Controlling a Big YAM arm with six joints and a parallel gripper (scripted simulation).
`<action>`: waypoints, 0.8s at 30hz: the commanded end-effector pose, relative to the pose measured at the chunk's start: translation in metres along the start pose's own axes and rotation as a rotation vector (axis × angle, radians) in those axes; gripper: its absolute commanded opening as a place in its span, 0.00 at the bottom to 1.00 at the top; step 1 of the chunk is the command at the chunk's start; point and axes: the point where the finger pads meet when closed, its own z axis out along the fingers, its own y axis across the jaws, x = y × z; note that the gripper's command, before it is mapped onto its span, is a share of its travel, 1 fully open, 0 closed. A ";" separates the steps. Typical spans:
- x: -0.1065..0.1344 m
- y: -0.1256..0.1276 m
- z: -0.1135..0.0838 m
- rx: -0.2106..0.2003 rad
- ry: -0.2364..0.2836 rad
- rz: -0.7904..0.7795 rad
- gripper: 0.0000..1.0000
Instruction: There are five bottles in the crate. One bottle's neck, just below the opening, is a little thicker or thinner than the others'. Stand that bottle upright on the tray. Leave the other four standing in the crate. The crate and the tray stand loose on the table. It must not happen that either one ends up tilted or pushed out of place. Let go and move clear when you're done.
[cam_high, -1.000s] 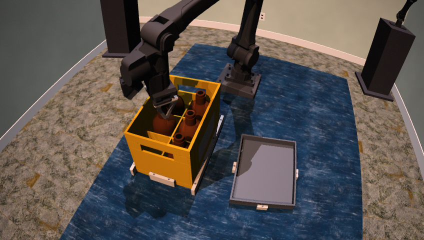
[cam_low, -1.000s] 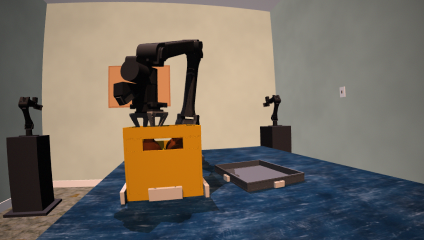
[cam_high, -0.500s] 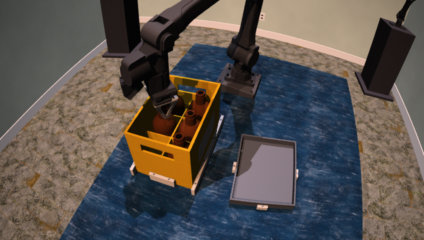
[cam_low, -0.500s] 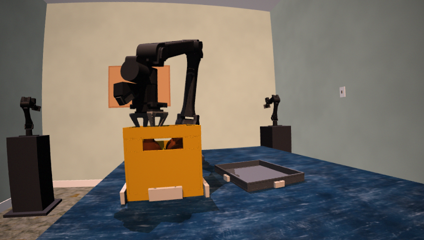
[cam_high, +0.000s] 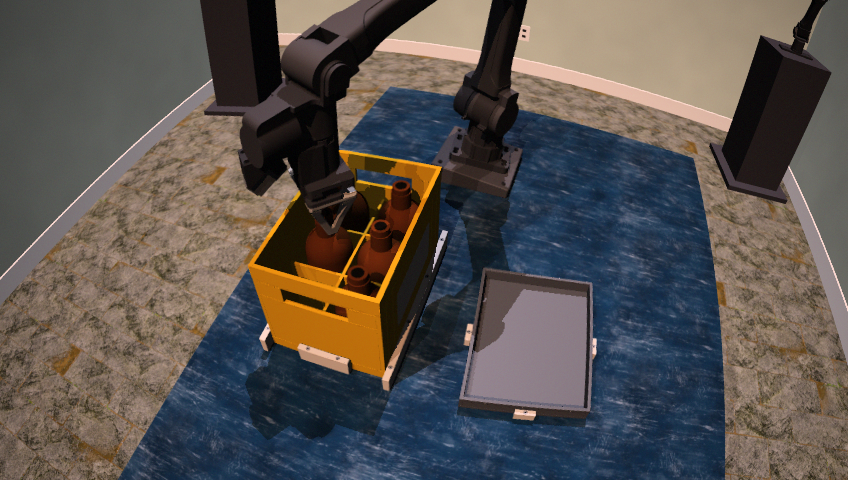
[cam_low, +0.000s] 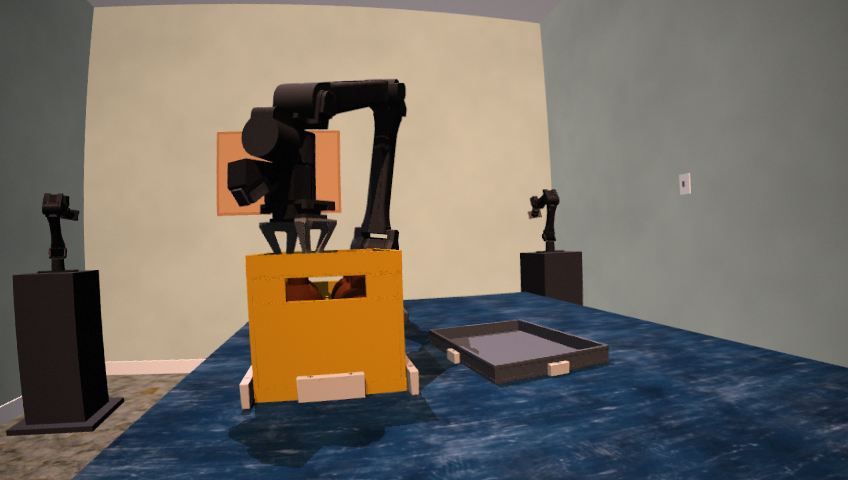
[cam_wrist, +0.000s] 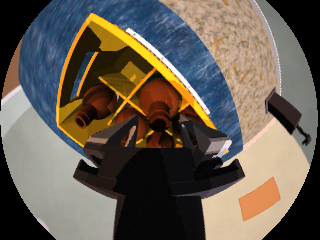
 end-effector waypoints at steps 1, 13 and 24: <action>-0.017 0.006 -0.031 -0.021 -0.053 -0.006 0.61; -0.016 0.003 -0.071 -0.023 -0.064 -0.006 0.61; -0.014 0.005 -0.093 -0.017 -0.049 -0.012 0.61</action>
